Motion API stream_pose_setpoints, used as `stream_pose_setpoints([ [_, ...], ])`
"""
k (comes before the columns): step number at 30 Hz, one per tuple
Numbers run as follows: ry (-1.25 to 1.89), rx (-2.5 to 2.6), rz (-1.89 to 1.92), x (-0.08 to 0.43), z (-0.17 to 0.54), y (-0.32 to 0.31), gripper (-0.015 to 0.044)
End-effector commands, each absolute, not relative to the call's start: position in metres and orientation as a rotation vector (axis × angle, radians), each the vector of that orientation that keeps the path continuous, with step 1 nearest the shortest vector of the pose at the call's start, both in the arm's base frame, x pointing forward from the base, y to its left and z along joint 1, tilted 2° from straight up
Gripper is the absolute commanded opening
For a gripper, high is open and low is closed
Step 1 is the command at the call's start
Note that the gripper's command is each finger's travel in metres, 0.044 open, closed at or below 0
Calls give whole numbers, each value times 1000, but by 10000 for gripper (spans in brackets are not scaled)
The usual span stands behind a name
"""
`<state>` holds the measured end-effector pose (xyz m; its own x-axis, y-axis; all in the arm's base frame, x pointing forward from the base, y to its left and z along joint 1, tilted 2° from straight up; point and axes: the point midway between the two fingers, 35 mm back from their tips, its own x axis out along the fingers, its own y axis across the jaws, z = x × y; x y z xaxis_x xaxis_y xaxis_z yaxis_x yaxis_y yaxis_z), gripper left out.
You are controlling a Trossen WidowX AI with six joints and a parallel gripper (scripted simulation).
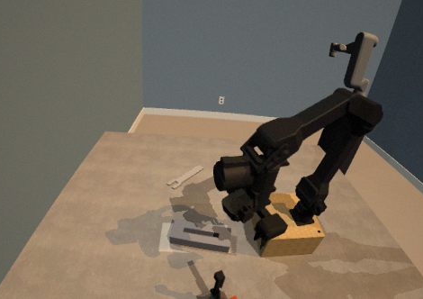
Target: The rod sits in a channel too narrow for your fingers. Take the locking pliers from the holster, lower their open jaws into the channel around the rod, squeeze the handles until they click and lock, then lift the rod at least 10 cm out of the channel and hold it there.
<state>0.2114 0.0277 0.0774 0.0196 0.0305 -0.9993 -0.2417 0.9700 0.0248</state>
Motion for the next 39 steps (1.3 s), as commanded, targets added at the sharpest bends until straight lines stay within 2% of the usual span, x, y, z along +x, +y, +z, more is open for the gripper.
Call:
stream_pose_setpoints([
  [1, 1543, -163, 217, 202, 78, 49, 440],
  [20, 1545, -154, 226, 165, 82, 151, 440],
  [39, 1537, -153, 226, 249, 80, 172, 440],
])
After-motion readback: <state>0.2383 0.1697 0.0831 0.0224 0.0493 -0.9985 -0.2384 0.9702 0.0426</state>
